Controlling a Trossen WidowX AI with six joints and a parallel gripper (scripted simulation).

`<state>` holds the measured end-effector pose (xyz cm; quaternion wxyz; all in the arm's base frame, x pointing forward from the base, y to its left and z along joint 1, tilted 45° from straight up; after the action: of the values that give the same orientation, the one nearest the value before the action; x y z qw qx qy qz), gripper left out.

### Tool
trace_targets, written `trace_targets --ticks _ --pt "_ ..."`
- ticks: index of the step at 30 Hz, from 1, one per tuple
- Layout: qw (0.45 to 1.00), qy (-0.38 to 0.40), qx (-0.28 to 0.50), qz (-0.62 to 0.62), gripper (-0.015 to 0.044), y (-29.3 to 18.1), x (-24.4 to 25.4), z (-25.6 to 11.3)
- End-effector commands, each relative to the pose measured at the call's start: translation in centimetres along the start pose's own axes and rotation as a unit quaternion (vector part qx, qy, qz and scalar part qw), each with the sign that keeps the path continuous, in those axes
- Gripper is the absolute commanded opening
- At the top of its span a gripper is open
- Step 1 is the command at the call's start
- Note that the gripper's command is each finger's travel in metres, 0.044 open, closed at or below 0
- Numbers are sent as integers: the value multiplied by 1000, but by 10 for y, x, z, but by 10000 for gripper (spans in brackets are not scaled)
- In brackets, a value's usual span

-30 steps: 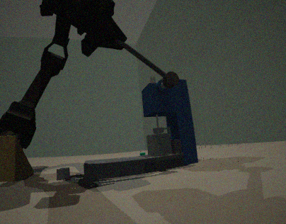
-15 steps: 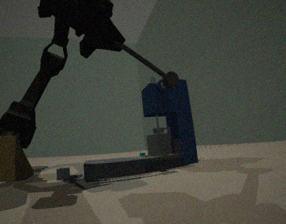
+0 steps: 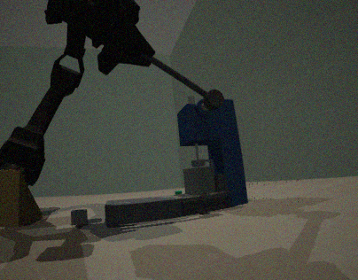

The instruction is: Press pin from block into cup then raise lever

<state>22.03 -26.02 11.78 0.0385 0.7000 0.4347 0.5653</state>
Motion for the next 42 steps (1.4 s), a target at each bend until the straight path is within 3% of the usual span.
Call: trace_targets --ticks 1,42 --pt "1000 -3 11 11 0 -10 -1 1" --pt "1000 -3 11 11 0 -29 -4 4"
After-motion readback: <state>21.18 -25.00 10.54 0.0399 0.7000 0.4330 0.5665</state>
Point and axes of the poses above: the point midway between the two fingers, 35 mm back from their tips, its own z axis out along the fingers, its own x axis across the jaws, y = z × x, the point moved 4 cm from there along -z, back along the fingers, and after that the axes turned 8 degrees about z, right-handed, at the moved point
